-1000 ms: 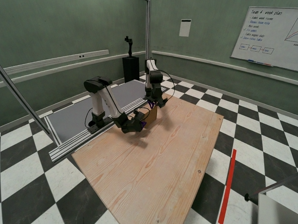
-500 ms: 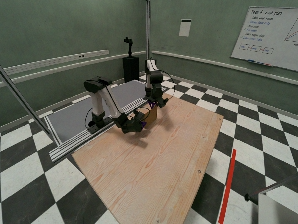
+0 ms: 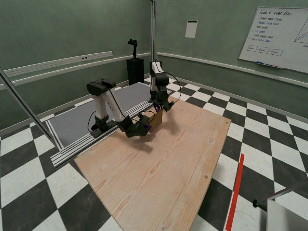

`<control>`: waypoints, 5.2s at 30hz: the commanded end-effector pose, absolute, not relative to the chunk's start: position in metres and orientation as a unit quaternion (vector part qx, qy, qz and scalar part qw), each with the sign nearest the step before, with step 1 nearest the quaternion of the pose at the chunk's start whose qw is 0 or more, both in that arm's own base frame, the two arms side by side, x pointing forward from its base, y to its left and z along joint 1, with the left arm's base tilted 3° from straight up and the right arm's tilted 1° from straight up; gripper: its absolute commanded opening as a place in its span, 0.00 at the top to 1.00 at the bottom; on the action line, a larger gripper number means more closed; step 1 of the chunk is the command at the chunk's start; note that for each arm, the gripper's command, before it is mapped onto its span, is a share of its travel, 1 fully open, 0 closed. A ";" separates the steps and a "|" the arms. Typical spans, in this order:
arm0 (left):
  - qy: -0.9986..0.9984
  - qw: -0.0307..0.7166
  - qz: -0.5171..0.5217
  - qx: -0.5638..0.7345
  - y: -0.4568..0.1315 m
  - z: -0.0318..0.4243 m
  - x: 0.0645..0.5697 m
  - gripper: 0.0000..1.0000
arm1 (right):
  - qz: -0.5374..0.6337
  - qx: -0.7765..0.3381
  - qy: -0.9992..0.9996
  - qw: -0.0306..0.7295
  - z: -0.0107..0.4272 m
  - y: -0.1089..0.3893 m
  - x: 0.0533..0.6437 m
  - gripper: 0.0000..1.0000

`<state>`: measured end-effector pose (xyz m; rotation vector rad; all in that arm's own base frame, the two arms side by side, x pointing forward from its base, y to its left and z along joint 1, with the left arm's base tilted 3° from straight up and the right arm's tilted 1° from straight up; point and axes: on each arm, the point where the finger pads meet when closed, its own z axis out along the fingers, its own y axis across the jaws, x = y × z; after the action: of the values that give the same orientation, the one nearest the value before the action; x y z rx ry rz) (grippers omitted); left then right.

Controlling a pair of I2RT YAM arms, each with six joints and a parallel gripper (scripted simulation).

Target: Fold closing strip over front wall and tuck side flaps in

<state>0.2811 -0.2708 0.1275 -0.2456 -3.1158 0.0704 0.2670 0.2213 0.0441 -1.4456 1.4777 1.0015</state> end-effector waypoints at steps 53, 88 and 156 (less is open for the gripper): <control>-0.999 0.018 0.014 -0.027 -0.263 0.127 0.279 0.46 | 0.395 -0.576 0.582 0.417 0.048 0.223 0.270 0.55; -0.999 0.016 0.015 0.026 -0.272 0.124 0.283 0.46 | 0.395 -0.576 0.582 0.417 0.048 0.223 0.270 0.55; -0.996 0.015 0.016 0.092 -0.290 0.126 0.280 0.46 | 0.395 -0.576 0.582 0.417 0.048 0.223 0.270 0.55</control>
<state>0.2760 -0.2866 0.1282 0.2405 -3.1049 0.0546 0.2670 0.2213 0.0442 -1.4443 1.4792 1.0023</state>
